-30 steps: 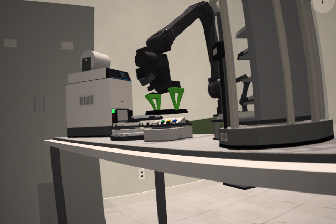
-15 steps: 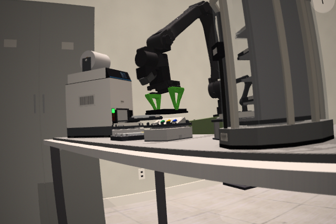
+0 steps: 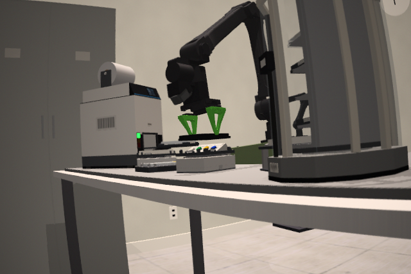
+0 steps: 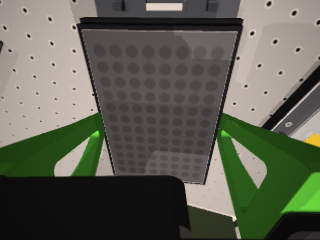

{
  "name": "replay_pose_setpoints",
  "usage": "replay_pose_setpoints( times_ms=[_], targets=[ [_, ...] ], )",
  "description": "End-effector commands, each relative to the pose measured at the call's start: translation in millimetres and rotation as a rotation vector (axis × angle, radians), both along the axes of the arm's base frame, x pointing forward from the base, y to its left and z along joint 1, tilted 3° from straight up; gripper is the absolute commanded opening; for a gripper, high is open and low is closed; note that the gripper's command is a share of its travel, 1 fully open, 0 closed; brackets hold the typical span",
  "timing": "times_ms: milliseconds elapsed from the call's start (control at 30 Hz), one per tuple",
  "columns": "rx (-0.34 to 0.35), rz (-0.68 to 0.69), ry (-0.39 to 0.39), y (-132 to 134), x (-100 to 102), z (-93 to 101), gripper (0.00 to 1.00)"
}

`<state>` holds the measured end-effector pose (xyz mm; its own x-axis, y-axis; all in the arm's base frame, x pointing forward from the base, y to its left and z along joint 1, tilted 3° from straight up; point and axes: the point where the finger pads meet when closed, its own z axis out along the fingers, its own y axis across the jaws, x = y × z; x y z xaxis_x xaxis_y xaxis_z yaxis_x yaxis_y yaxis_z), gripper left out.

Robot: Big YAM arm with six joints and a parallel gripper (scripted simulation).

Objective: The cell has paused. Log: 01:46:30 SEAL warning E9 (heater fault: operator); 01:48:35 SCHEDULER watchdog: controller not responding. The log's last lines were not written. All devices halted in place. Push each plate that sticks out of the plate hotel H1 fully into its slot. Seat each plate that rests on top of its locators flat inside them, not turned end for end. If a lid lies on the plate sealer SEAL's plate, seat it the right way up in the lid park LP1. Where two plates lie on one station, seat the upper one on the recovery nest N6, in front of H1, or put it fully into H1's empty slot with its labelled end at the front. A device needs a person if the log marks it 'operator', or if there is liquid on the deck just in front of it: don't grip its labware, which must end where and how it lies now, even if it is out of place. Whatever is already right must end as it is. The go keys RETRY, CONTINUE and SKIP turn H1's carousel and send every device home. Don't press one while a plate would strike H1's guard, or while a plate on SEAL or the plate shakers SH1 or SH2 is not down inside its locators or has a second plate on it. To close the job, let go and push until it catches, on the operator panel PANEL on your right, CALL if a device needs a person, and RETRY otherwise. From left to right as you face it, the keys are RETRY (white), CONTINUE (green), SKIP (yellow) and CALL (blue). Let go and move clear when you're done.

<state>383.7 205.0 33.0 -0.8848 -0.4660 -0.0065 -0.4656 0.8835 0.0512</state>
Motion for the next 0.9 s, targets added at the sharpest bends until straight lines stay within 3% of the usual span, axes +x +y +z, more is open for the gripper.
replay_pose_setpoints(
  times_ms=[0, 867],
  targets=[
    [0.002, 0.005, -0.001, -5, 0, -1.7, 0.82],
    [-0.003, 0.005, 0.008, -6, 0, -16.3, 0.82]
  ],
)
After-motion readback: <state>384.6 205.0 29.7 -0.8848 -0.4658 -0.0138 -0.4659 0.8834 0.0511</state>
